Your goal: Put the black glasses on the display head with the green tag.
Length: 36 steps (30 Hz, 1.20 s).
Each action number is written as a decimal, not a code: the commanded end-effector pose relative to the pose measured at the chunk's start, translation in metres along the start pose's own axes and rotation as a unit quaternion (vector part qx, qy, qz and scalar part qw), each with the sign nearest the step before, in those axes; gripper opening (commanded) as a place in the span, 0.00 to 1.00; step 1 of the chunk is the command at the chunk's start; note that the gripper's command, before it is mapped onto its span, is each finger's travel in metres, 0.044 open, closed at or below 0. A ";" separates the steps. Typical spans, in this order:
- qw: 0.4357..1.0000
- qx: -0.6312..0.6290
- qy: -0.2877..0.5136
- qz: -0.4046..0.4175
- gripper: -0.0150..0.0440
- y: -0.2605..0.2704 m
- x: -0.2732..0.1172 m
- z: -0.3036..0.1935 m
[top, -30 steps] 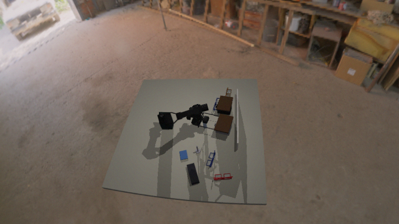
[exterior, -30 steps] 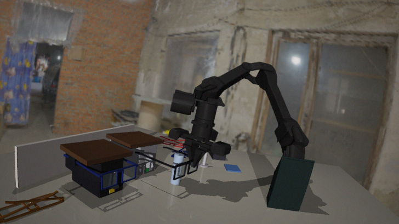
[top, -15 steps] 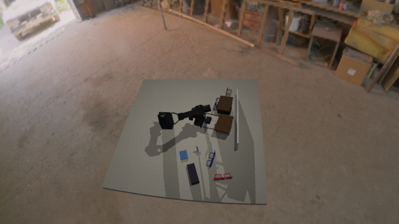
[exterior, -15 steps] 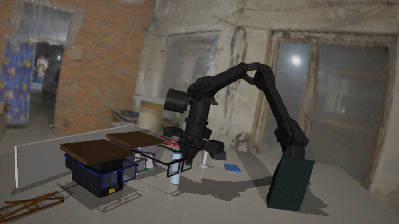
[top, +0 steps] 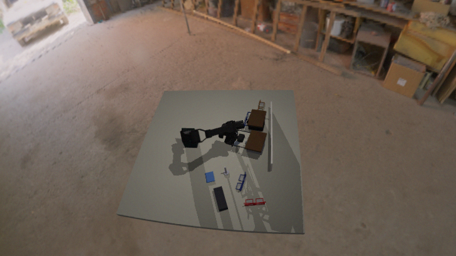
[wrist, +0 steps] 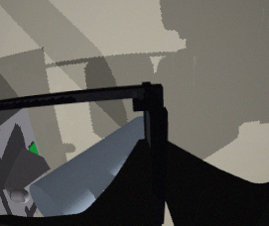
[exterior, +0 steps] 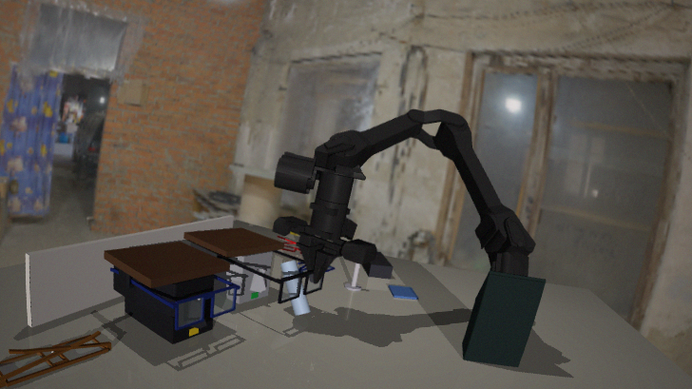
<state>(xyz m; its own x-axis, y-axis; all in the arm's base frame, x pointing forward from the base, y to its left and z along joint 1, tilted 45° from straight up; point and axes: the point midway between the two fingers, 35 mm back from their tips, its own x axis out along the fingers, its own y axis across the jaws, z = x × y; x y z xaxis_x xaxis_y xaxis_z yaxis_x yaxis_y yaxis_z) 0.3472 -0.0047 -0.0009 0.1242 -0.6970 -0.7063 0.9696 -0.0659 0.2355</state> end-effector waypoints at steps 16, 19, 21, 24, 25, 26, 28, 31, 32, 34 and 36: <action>1.000 -0.002 -0.002 0.001 0.25 0.029 0.001 0.000; 1.000 -0.002 -0.002 0.001 0.25 0.033 0.002 0.000; 1.000 -0.002 -0.002 0.001 0.25 0.036 0.002 0.000; 1.000 -0.002 -0.002 0.001 0.25 0.041 0.002 0.000; 1.000 -0.002 -0.002 0.001 0.25 0.043 0.002 0.000; 1.000 -0.002 -0.002 0.001 0.25 0.044 0.002 0.000; 1.000 -0.002 -0.002 0.001 0.25 0.047 0.002 0.000; 1.000 -0.002 -0.002 0.001 0.25 0.052 0.002 0.000; 1.000 -0.002 -0.002 0.001 0.25 0.053 0.002 0.000; 1.000 -0.002 -0.002 0.001 0.25 0.056 0.003 0.000; 1.000 -0.002 -0.002 0.001 0.25 0.059 0.003 0.000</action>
<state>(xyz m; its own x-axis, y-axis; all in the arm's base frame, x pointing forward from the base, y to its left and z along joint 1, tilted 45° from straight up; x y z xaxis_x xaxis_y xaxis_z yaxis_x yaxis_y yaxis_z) 0.4000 -0.0099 0.0110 0.1267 -0.6972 -0.7055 0.9688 -0.0658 0.2391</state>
